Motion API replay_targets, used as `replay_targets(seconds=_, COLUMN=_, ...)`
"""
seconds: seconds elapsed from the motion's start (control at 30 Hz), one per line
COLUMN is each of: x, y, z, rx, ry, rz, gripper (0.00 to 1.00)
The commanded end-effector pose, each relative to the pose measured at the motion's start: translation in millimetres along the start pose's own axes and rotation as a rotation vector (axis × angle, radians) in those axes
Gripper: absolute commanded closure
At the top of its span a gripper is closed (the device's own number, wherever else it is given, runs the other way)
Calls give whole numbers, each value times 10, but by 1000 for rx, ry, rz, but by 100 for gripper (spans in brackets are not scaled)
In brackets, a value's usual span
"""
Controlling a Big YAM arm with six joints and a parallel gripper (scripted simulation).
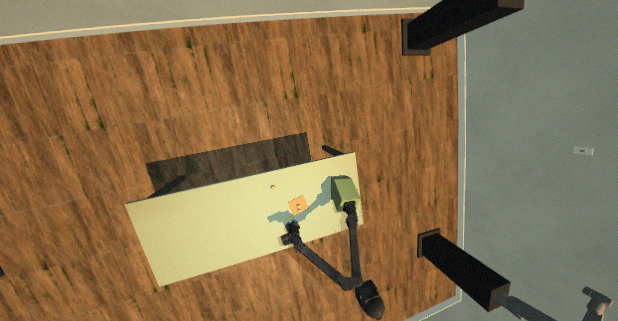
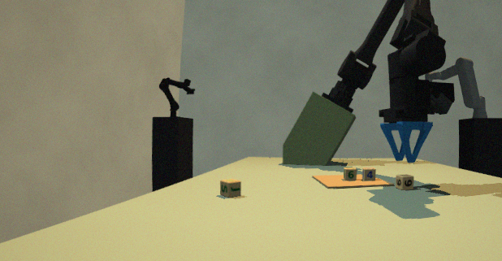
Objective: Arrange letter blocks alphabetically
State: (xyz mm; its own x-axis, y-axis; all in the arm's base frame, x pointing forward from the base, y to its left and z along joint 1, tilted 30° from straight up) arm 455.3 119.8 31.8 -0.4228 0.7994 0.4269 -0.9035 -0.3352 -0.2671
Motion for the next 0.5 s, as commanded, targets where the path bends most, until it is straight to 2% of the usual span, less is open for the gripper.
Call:
replay_targets(seconds=0.0, x=35, y=-79, z=-63, rx=-12, ry=1, rz=3, gripper=59)
replay_targets(seconds=0.1, x=34, y=-91, z=-99, rx=-14, ry=1, rz=4, gripper=59)
replay_targets(seconds=0.2, x=72, y=-152, z=-44, rx=-35, ry=5, rz=16, gripper=59)
replay_targets(seconds=0.3, x=33, y=-114, z=-154, rx=-18, ry=2, rz=6, gripper=59)
replay_targets(seconds=0.4, x=33, y=-118, z=-161, rx=-18, ry=2, rz=6, gripper=59)
replay_targets(seconds=0.43, x=50, y=-170, z=-35, rx=-40, ry=8, rz=9, gripper=59)
replay_targets(seconds=0.47, x=60, y=-181, z=-48, rx=-44, ry=7, rz=14, gripper=59)
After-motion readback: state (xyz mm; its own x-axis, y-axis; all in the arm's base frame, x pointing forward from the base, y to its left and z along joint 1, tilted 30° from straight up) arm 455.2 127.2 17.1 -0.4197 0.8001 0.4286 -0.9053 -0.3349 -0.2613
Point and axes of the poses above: the point where the finger pads meet when closed, its own z axis back along the fingers, its own y axis across the jaws, x = y × z, the point moved 8 cm from there along z, back along the fingers, and after that the axes turned 8 degrees about z, right-handed, at the moved point
